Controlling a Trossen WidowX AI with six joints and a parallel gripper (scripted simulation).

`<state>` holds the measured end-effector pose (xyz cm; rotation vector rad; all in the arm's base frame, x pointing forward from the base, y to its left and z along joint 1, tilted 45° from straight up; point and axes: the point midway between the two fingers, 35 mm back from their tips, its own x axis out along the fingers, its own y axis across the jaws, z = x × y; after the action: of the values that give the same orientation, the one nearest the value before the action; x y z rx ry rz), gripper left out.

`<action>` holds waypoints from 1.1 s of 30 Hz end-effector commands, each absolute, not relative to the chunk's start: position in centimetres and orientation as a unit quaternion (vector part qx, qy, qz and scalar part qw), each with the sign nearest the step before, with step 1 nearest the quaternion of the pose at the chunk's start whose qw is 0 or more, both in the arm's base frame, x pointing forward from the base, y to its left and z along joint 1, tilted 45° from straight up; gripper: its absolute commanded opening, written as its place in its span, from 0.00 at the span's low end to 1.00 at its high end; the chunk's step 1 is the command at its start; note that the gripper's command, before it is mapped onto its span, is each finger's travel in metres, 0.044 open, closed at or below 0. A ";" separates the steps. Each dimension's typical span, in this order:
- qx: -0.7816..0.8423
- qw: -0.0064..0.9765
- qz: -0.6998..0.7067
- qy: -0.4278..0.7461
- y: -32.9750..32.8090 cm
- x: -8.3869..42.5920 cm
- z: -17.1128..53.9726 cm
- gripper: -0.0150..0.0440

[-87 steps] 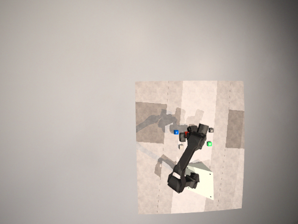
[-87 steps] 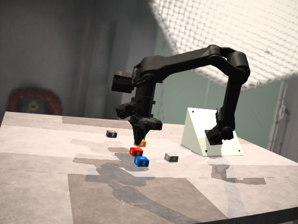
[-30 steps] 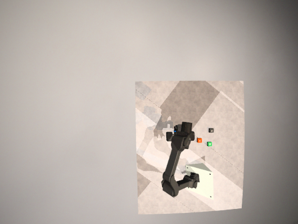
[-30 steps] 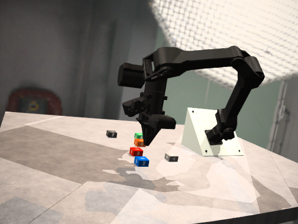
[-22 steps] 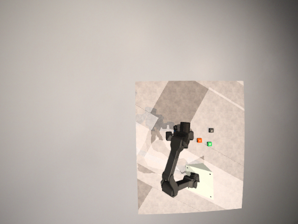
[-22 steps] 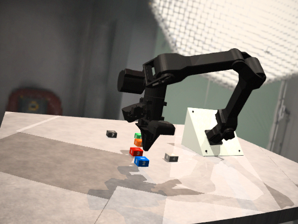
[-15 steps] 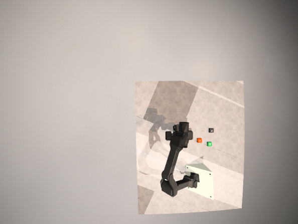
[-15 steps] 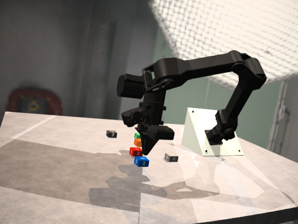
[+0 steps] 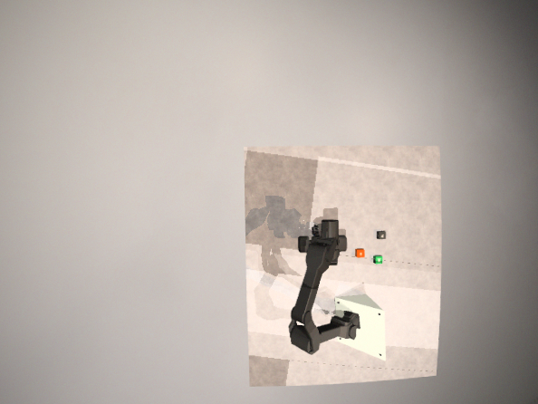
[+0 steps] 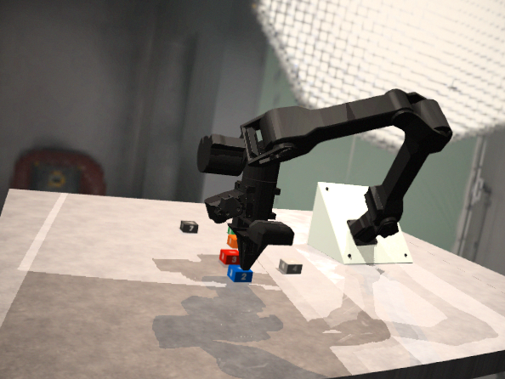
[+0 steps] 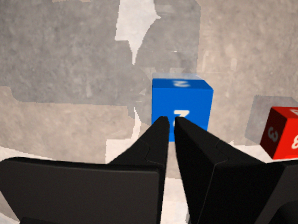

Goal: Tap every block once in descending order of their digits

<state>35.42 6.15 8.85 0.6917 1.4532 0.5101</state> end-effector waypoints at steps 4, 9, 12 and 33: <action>0.307 0.664 0.227 0.643 4.3 35.2 10.8 0.29; 0.306 0.664 0.226 0.644 2.9 35.3 12.1 0.29; 0.306 0.664 0.225 0.644 0.0 35.0 15.0 0.29; 0.304 0.664 0.222 0.647 -14.4 26.2 3.1 0.29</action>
<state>27.95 -13.29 4.77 0.7002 1.4646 0.4803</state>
